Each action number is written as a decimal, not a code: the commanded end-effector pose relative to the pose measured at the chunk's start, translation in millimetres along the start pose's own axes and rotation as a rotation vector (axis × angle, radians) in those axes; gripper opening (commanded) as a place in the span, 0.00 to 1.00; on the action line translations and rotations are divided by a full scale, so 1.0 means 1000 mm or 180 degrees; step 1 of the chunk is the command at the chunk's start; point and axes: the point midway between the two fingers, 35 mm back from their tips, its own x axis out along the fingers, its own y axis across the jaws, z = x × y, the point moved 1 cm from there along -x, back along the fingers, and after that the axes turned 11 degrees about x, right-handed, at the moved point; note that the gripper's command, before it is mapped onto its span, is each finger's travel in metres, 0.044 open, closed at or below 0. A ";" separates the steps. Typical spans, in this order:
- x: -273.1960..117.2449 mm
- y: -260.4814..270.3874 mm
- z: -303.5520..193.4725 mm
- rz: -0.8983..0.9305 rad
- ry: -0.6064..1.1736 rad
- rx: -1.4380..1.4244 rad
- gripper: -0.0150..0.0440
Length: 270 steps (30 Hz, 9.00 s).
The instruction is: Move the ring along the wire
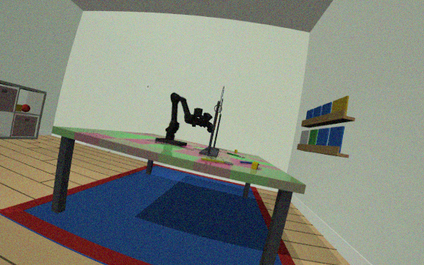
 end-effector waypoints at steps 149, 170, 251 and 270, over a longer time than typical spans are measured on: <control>-0.190 -0.203 0.131 -0.2516 -0.1104 -0.1495 0.00; -0.189 -0.193 0.143 -0.2529 -0.1109 -0.1496 0.00; -0.075 -0.089 0.110 -0.1945 -0.1810 0.0729 0.00; -0.070 -0.037 0.117 -0.1608 -0.1468 0.1755 0.00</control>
